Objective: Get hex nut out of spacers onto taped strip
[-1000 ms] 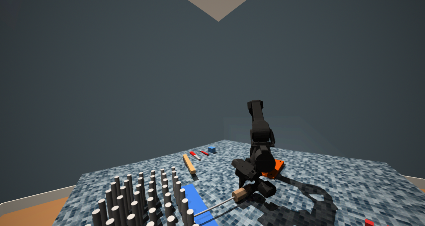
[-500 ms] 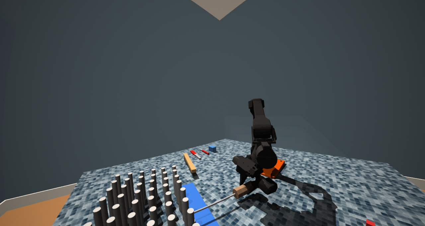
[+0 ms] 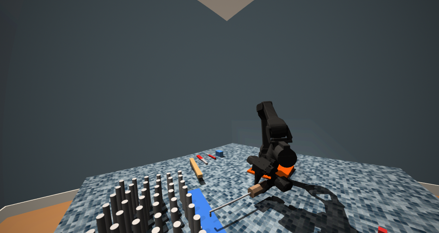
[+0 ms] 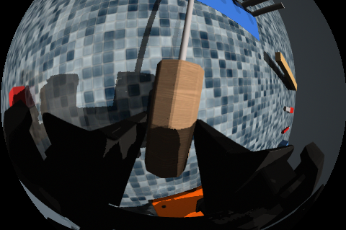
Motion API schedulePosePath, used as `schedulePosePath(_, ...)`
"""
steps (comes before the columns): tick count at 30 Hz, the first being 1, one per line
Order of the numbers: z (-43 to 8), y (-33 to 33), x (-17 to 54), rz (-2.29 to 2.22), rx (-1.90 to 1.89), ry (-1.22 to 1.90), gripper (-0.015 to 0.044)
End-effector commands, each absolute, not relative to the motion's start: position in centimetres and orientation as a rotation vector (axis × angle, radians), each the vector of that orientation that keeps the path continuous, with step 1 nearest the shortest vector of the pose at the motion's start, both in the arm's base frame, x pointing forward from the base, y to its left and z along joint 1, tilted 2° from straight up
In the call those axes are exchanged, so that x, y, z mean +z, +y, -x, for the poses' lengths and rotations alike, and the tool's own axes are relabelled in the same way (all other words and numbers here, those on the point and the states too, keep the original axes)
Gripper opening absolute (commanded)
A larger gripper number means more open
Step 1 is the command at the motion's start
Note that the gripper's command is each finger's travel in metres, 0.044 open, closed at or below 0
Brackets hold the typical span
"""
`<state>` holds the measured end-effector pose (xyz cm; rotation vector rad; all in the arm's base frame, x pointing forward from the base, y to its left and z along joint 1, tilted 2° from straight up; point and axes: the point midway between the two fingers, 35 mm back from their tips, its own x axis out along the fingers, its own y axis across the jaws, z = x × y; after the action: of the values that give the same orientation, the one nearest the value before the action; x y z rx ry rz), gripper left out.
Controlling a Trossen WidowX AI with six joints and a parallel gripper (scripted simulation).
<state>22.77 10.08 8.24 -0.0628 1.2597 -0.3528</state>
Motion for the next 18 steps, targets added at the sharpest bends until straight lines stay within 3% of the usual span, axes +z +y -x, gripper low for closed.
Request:
schedulePosePath(1, -23.0, 10.3, 9.8, 0.056, -0.357, 1.246, 0.0)
schedulePosePath(18, -23.3, 10.4, 17.4, 0.056, -0.356, 1.245, 0.0)
